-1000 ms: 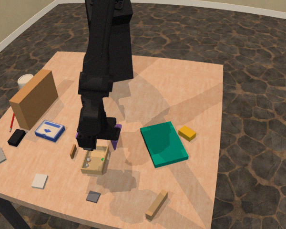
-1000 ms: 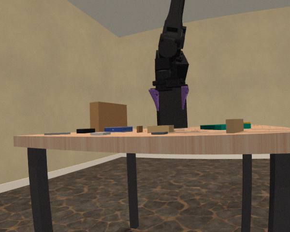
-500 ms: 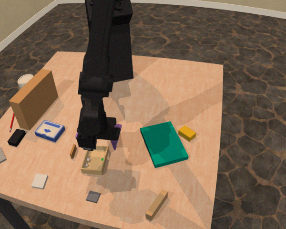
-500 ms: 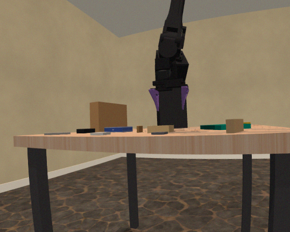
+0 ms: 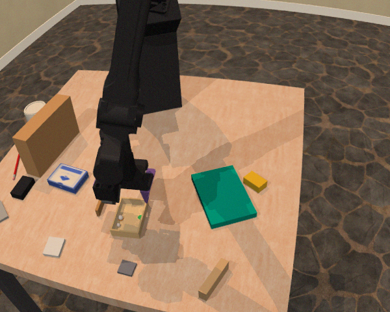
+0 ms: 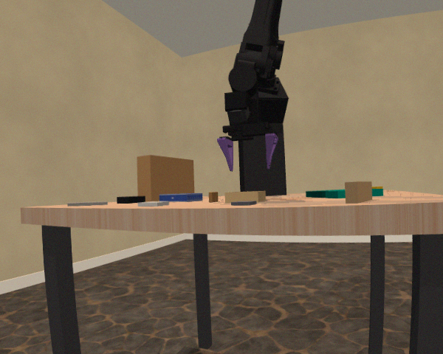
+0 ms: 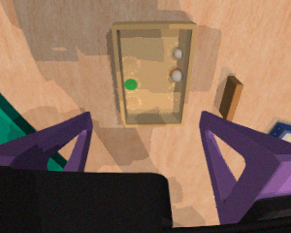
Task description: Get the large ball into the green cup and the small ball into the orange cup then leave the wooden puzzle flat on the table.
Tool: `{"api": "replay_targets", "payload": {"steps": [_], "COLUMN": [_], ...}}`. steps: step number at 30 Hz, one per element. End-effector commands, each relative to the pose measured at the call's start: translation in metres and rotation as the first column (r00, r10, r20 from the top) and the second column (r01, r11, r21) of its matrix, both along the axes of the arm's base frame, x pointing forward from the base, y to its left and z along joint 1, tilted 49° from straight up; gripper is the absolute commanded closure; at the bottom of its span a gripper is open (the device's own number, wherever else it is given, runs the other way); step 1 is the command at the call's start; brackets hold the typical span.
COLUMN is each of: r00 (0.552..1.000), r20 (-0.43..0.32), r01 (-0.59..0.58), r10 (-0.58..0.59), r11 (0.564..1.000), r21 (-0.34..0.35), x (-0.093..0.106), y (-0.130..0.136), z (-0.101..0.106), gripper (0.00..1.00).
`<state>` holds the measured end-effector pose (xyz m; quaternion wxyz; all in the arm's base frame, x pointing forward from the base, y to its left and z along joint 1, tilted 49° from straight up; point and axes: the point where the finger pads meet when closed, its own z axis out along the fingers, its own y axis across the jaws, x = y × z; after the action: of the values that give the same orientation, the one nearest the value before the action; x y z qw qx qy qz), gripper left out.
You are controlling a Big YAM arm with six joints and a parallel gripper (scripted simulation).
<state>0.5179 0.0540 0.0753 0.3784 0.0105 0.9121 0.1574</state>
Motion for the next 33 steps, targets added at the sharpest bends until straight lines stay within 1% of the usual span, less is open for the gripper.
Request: {"api": "replay_targets", "payload": {"steps": [1, 3, 5, 16, 17, 19, 20, 23, 33], "r00": [0.998, 0.999, 0.999, 0.999, 0.999, 0.999, 0.999, 1.0, 1.0], "r20": [0.068, 0.048, 0.034, 0.033, 0.054, 0.034, 0.03, 0.026, 0.026], "r01": [0.003, 0.002, 0.002, -0.005, -0.005, -0.007, -0.009, -0.014, -0.006], "r10": [-0.002, -0.002, -0.002, 0.005, 0.006, 0.008, 0.009, 0.014, 0.006], "r11": [1.0, 1.0, 1.0, 1.0, 1.0, 1.0, 1.0, 1.0, 1.0], "r21": [-0.013, -0.013, -0.013, -0.013, -0.013, -0.011, -0.011, -0.008, -0.001], "x": [0.009, 0.008, 0.006, 0.008, 0.01, 0.01, 0.01, 0.011, 0.021], "y": [-0.014, -0.017, -0.018, -0.013, -0.012, -0.009, -0.008, -0.002, 0.001], "z": [0.024, 0.013, 0.007, 0.005, 0.016, 0.004, 0.002, -0.001, -0.008], "gripper": [0.13, 0.13, 0.13, 0.13, 0.13, 0.13, 0.13, 0.13, 0.13]}}
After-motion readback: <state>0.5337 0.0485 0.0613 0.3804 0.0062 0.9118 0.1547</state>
